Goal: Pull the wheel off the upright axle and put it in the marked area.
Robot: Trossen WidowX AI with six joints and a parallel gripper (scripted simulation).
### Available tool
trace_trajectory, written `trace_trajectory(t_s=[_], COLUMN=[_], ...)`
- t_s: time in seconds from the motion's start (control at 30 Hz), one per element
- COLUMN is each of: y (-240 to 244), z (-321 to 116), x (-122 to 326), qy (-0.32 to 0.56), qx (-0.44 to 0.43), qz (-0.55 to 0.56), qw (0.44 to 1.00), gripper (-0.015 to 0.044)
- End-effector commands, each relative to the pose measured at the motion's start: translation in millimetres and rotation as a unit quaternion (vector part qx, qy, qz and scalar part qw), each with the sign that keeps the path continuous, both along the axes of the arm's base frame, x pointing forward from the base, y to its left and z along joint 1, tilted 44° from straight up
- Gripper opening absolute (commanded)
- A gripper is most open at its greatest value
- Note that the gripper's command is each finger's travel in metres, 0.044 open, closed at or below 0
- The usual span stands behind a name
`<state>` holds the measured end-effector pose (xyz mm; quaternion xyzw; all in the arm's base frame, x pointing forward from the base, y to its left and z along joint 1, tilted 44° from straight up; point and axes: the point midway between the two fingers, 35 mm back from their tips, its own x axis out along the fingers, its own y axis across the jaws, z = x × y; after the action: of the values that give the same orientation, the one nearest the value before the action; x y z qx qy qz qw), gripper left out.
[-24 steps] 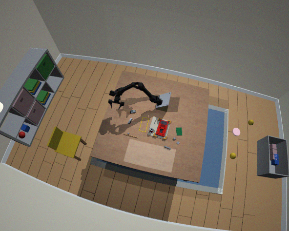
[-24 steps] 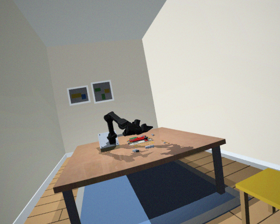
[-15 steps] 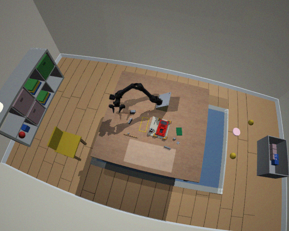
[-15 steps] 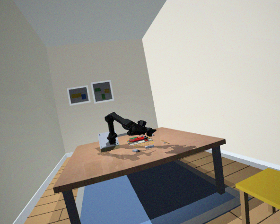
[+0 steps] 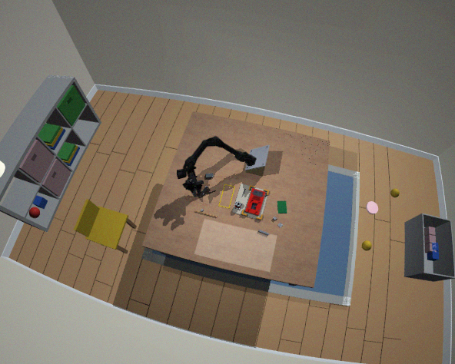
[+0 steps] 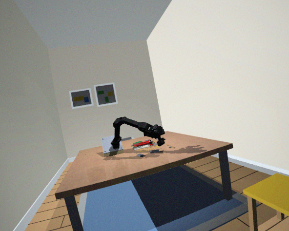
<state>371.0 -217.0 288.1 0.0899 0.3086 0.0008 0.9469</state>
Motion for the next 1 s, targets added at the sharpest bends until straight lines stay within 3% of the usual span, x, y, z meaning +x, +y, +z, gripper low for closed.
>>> trace_trajectory(t_s=[0.0,0.23,0.53,0.77,0.97], y=[19.7,64.1,122.0,157.1,184.3], z=[-35.9,-93.0,-151.1,-184.5,-204.0], x=[13.4,29.1,29.3,18.5,6.7], qy=[0.073,0.198,0.311,0.341,0.314], qx=[0.075,0.161,0.174,0.145,0.097], qz=[-0.055,-0.167,-0.3,-0.442,-0.55], qw=[0.993,0.952,0.885,0.817,0.768], gripper=[0.03,0.03,0.03,0.03,0.03])
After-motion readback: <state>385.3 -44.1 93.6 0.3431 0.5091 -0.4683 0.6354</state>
